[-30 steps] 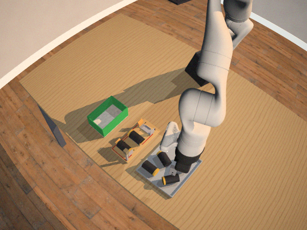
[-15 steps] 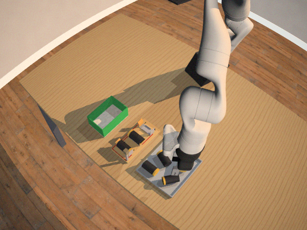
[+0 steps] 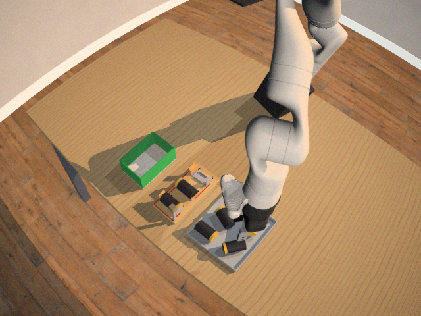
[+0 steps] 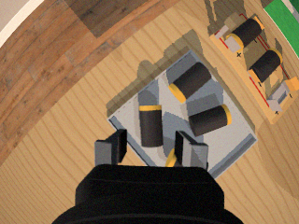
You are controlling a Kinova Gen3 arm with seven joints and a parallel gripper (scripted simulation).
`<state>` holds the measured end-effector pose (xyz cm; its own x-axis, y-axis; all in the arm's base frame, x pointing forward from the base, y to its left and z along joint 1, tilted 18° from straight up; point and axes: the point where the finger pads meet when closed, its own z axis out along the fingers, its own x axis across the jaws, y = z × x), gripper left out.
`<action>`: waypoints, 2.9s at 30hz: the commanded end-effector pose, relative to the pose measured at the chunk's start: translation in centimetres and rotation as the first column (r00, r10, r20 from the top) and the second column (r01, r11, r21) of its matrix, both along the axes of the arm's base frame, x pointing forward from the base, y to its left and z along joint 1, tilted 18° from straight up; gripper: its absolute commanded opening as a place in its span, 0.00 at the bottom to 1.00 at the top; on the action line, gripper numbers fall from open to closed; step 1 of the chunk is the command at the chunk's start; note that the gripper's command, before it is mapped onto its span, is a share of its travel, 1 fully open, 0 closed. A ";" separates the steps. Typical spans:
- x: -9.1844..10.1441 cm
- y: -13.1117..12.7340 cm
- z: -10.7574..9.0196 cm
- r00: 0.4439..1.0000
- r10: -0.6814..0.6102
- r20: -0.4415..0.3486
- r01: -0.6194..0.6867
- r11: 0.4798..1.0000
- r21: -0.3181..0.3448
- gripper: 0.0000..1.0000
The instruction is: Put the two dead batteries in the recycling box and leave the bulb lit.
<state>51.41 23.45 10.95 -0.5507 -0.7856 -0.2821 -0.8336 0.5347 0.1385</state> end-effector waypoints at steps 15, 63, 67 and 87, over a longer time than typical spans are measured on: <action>0.1 -0.2 0.1 0.997 0.077 0.027 -0.077 0.997 -0.004 0.90; 0.5 2.5 -8.1 0.997 0.078 0.028 -0.078 0.997 -0.004 0.90; 0.5 2.5 -8.1 0.997 0.078 0.028 -0.078 0.997 -0.004 0.90; 0.6 2.5 -8.1 0.997 0.078 0.028 -0.078 0.997 -0.004 0.90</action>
